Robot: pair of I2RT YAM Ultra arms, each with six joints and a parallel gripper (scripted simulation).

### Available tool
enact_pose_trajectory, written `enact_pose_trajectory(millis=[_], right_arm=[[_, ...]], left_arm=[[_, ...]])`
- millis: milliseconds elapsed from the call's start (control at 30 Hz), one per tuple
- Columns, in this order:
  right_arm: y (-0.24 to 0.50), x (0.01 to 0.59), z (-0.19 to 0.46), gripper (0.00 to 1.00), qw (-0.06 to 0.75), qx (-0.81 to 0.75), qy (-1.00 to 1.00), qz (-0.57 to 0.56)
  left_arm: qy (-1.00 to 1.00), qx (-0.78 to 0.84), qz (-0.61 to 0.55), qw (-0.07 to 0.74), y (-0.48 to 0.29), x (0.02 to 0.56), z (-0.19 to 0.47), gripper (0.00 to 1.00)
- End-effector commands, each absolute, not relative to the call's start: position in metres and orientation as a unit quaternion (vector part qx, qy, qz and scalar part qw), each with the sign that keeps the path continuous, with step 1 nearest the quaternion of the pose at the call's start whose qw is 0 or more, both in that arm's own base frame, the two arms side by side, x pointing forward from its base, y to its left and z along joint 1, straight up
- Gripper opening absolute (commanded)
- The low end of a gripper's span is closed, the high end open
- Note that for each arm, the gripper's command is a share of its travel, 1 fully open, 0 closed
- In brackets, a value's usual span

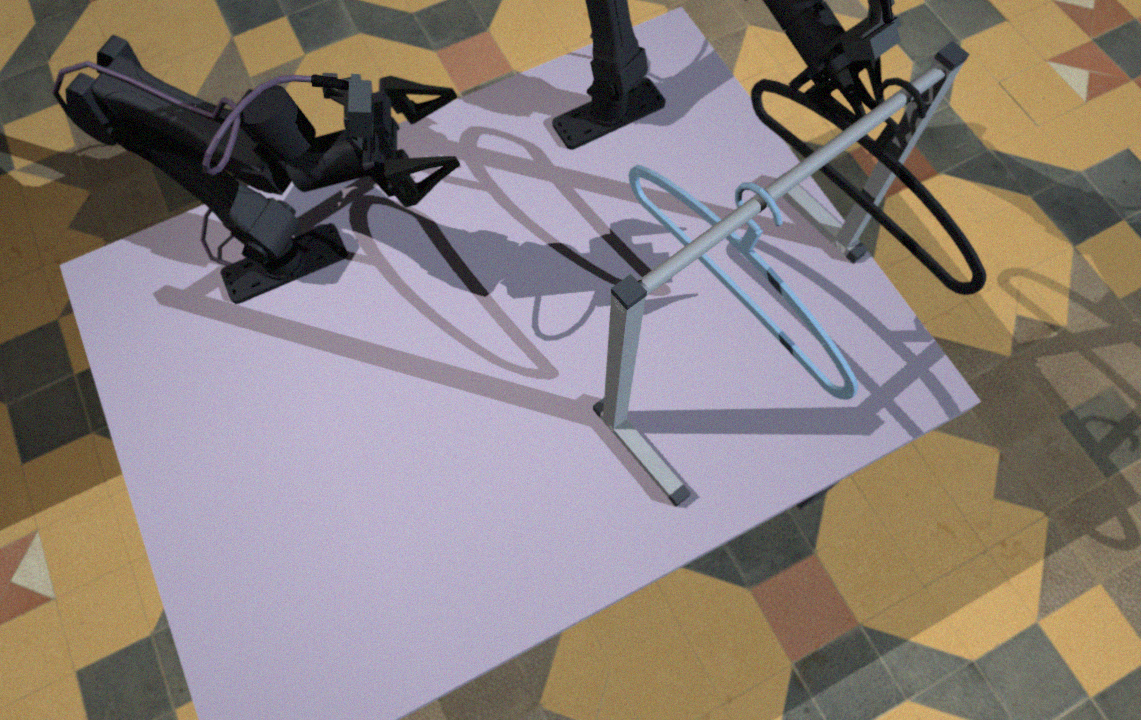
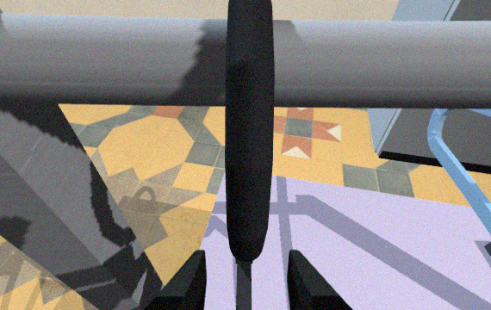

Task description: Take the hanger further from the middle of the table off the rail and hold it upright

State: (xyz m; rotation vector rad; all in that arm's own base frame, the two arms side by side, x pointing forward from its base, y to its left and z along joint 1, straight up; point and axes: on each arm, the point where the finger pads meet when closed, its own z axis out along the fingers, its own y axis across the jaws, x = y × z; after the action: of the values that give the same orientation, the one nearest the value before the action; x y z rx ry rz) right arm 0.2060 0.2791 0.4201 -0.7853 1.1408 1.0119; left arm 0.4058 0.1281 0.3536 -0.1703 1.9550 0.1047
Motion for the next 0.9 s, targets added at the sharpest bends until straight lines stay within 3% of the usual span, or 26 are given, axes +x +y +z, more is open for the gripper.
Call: enact_pose_trajectory(millis=[0, 300, 867], right_arm=[[0.279, 0.204, 0.435, 1.00, 0.664, -0.344, 0.487, 0.451], [0.279, 0.204, 0.435, 1.00, 0.664, -0.344, 0.487, 0.451], [0.279, 0.204, 0.435, 1.00, 0.664, -0.344, 0.487, 0.451]], left_arm=[[0.809, -0.068, 0.051, 0.581, 0.128, 0.415, 0.376, 0.31], [0.809, -0.068, 0.051, 0.581, 0.130, 0.424, 0.373, 0.30], [0.809, -0.067, 0.050, 0.581, 0.132, 0.443, 0.366, 0.12]])
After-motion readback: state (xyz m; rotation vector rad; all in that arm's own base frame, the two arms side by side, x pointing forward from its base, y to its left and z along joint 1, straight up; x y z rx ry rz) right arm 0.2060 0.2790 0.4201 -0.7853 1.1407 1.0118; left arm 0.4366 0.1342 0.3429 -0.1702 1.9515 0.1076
